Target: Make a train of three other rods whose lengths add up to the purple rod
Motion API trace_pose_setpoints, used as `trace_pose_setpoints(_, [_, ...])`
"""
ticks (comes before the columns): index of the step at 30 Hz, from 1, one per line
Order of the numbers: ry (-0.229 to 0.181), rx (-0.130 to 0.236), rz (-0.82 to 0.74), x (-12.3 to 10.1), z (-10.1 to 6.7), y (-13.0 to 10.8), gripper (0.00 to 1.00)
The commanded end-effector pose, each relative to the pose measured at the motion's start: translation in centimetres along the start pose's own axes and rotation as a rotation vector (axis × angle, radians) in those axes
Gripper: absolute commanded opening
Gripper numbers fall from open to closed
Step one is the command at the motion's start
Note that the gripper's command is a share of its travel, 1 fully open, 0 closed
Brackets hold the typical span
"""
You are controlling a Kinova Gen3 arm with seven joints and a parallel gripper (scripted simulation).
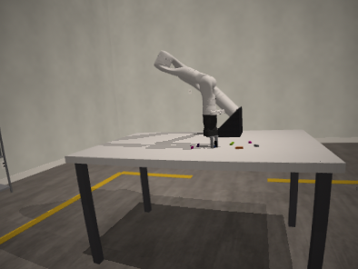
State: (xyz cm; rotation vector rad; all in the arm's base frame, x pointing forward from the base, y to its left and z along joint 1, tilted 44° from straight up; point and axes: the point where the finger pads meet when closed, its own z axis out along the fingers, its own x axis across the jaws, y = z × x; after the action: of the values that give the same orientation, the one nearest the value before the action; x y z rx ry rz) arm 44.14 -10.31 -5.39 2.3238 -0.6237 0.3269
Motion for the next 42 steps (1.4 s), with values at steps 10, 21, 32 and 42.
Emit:
trace_pose_setpoints(10, [0.001,0.002,0.0,0.0,-0.1,-0.1,0.24])
trace_pose_setpoints(21, [0.001,0.002,0.0,0.0,-0.1,-0.1,0.24])
trace_pose_setpoints(32, [0.001,0.002,0.0,0.0,-0.1,-0.1,0.24])
trace_pose_setpoints(42, [0.001,0.002,0.0,0.0,-2.1,-0.1,0.24])
